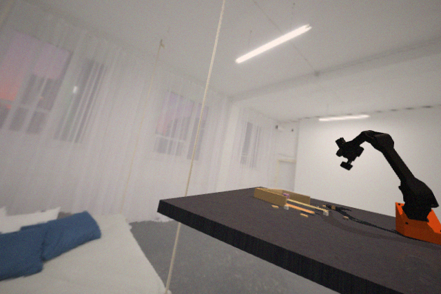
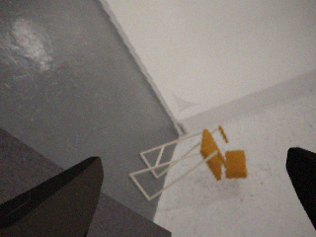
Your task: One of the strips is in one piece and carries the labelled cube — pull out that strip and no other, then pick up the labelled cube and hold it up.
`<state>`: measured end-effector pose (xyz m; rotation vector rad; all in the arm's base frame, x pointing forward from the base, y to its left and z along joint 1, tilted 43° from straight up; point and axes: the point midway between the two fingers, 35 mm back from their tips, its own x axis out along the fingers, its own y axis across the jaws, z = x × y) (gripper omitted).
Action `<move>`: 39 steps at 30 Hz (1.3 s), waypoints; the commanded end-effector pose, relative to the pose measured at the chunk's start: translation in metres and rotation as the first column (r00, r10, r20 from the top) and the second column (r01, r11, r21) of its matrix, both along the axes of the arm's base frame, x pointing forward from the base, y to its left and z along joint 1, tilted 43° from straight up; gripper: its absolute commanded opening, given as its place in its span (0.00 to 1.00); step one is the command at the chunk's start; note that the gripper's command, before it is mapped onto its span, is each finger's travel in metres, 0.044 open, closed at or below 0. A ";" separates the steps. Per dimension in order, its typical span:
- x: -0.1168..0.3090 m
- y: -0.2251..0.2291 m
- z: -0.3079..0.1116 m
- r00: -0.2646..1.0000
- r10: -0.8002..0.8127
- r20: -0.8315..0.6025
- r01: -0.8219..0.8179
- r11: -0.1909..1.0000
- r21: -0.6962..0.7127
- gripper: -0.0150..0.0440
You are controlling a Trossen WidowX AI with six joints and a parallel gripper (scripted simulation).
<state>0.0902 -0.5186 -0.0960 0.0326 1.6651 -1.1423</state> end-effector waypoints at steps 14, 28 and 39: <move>0.180 0.167 0.105 0.546 0.128 0.828 -0.300 0.953 0.050 0.93; 0.207 0.376 0.189 0.053 -0.171 0.984 -0.692 0.704 0.159 0.93; 0.205 0.387 0.192 0.041 -0.197 0.979 -0.709 0.685 0.167 0.93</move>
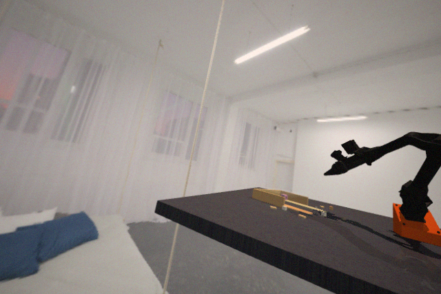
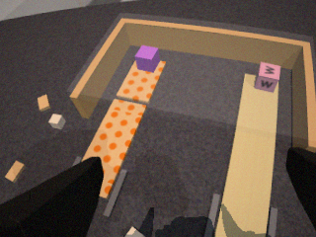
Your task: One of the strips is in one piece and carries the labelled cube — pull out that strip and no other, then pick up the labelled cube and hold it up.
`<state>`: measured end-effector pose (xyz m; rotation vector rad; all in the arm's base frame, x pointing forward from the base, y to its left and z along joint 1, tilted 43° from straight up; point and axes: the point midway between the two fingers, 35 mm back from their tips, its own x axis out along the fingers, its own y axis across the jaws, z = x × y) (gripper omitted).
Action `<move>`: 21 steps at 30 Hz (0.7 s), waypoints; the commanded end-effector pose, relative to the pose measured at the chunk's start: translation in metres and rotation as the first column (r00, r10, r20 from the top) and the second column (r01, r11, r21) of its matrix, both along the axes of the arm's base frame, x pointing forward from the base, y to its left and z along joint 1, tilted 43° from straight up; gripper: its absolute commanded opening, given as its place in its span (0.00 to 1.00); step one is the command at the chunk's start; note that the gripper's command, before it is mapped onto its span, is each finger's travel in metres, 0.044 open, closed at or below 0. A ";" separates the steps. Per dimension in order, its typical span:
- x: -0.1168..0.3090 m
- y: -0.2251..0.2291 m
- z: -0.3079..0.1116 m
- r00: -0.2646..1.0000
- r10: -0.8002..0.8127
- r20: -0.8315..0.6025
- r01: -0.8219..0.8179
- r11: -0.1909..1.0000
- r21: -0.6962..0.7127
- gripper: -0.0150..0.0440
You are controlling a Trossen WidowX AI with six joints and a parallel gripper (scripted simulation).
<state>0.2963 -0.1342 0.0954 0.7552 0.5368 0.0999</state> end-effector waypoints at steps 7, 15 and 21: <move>0.012 -0.001 -0.014 0.994 0.035 -0.101 -0.030 0.998 0.051 0.75; 0.040 0.004 -0.067 0.879 0.213 -0.427 -0.138 0.970 0.199 0.40; 0.045 0.021 -0.104 0.687 0.391 -0.613 -0.224 0.916 0.333 0.25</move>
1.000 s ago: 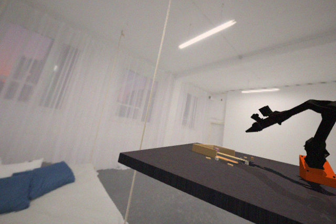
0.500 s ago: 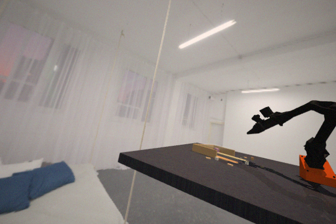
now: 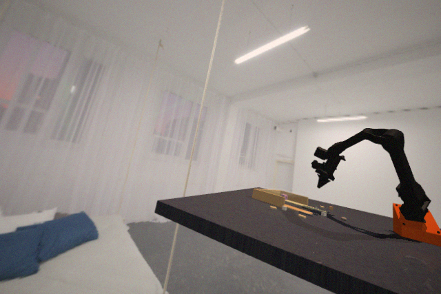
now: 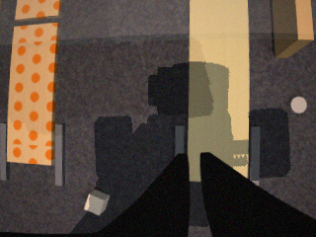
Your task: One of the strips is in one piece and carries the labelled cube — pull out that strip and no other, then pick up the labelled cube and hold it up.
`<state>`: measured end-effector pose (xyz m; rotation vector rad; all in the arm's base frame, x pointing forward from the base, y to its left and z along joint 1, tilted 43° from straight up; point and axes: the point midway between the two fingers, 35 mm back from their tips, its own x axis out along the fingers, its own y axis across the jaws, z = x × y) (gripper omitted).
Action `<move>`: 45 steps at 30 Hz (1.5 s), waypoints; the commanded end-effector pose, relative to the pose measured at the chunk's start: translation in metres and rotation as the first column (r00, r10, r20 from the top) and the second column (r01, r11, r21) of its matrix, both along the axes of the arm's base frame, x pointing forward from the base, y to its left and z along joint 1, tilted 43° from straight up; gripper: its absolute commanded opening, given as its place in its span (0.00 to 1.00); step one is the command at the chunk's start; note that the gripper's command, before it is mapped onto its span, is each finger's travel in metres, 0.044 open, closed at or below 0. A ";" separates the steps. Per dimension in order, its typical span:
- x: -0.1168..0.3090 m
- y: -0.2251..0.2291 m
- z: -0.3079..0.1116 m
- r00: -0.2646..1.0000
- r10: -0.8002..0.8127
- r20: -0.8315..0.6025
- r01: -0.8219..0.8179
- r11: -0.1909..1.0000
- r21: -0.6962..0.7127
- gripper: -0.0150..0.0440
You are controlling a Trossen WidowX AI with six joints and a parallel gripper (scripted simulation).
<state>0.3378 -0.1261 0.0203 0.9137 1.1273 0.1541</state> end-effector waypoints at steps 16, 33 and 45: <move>0.002 0.024 -0.050 0.931 0.224 -0.289 -0.193 0.972 0.131 0.25; 0.006 0.042 -0.071 0.931 0.224 -0.289 -0.193 0.972 0.132 0.25; 0.007 0.054 -0.086 0.931 0.224 -0.288 -0.193 0.972 0.133 0.25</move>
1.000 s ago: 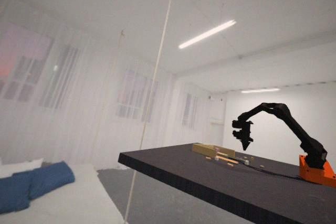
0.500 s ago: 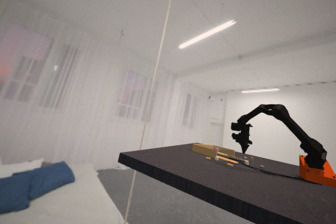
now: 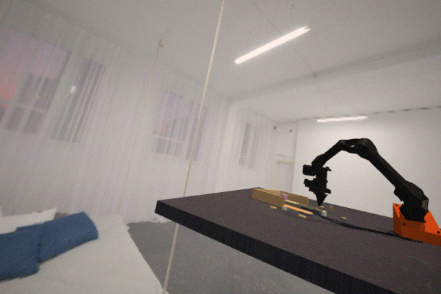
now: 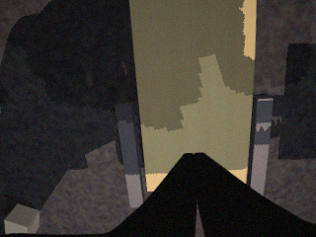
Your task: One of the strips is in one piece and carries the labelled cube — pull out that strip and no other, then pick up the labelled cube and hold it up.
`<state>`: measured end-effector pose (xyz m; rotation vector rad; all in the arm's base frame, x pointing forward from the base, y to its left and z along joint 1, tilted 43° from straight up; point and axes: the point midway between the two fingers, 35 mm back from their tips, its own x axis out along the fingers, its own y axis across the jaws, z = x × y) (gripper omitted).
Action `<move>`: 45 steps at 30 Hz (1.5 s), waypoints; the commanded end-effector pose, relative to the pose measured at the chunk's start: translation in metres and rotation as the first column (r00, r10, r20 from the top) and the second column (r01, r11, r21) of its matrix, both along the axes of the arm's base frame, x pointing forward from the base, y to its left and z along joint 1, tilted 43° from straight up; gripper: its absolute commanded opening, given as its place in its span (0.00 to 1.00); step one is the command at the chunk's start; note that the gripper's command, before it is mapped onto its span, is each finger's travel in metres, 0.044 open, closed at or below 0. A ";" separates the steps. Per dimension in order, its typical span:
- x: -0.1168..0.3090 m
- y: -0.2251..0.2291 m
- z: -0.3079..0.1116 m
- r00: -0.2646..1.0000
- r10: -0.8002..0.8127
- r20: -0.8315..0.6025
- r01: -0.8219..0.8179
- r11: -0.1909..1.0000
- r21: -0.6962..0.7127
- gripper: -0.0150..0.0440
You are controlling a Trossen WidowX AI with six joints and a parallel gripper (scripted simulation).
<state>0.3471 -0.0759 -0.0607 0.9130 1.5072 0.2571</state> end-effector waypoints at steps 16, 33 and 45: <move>-0.002 0.014 -0.017 1.000 -0.005 -0.010 0.005 1.000 0.010 0.25; -0.002 0.014 -0.018 1.000 -0.005 -0.010 0.005 1.000 0.010 0.25; -0.002 0.015 -0.018 1.000 -0.005 -0.010 0.005 1.000 0.010 0.25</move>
